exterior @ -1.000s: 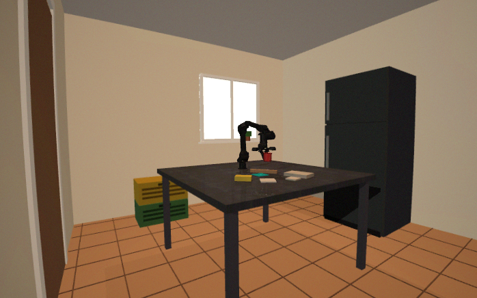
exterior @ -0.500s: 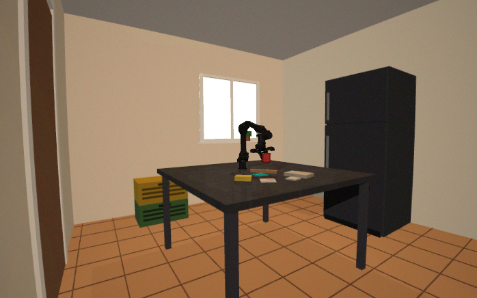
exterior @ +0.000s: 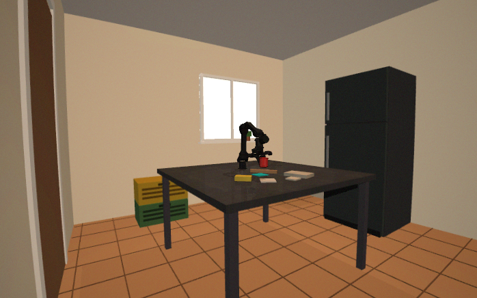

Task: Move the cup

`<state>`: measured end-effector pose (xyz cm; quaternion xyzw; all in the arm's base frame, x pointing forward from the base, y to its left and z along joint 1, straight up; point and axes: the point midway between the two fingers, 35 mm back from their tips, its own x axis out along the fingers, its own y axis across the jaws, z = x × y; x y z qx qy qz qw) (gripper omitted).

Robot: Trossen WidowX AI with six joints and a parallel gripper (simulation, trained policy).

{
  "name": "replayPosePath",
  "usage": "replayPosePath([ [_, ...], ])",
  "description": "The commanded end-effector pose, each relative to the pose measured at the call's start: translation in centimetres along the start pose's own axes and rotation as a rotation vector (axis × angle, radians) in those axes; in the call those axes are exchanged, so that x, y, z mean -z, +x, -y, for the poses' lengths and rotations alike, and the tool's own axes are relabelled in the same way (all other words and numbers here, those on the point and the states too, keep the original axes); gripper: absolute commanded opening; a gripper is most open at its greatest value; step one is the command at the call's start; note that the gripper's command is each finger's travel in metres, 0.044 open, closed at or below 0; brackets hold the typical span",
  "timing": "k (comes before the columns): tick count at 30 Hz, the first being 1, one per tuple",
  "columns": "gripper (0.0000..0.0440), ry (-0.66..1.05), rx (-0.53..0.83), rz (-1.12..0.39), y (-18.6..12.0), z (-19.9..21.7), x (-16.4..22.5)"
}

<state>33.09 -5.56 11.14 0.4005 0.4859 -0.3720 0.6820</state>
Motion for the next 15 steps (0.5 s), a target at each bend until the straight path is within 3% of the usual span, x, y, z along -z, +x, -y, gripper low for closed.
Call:
replayPosePath([
  [1, 0.0, 0.016, 0.006, 0.01, 1.3, 0.5, -0.6],
  [10, 0.0035, 0.047, 0.019, 0.017, 3.8, 1.6, -0.8],
  [15, 0.0101, 0.066, 0.012, 0.022, 4.5, 2.1, -1.1],
])
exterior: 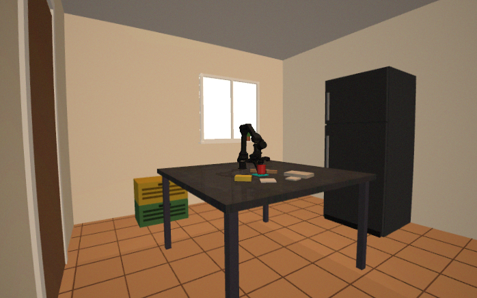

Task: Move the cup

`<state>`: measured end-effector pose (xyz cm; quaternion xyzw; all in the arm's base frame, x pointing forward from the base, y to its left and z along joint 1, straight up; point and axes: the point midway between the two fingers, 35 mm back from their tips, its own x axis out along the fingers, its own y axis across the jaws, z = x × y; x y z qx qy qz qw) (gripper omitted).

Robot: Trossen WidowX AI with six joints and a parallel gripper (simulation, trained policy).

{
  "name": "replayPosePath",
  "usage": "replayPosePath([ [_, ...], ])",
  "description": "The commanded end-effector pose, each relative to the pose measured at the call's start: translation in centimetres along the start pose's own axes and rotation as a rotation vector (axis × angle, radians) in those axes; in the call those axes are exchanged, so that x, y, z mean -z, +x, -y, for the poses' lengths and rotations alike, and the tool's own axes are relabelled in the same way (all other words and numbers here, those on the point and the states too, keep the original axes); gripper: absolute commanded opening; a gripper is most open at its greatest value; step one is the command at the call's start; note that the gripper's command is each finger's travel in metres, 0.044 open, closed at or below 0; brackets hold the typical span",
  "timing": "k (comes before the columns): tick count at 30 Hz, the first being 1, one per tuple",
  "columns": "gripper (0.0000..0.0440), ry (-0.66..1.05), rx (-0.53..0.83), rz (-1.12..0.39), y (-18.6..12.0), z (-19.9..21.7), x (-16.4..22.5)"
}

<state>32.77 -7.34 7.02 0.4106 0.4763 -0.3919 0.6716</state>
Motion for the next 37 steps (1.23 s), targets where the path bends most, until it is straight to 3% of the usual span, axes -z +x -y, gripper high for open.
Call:
replayPosePath([
  [1, 0.0123, 0.022, -0.017, 0.015, 0.3, 0.1, -0.6],
  [3, 0.0149, 0.032, -0.041, 0.021, 0.0, -0.1, -1.0],
  [8, 0.0136, 0.046, -0.076, 0.032, -0.8, -0.3, -1.7],
  [28, 0.023, 0.075, -0.187, 0.052, -6.1, 0.3, -2.5],
  [32, 0.027, 0.081, -0.217, 0.074, -7.6, 0.1, -3.2],
  [37, 0.0373, 0.093, -0.234, 0.09, -8.9, 0.1, -4.0],
])
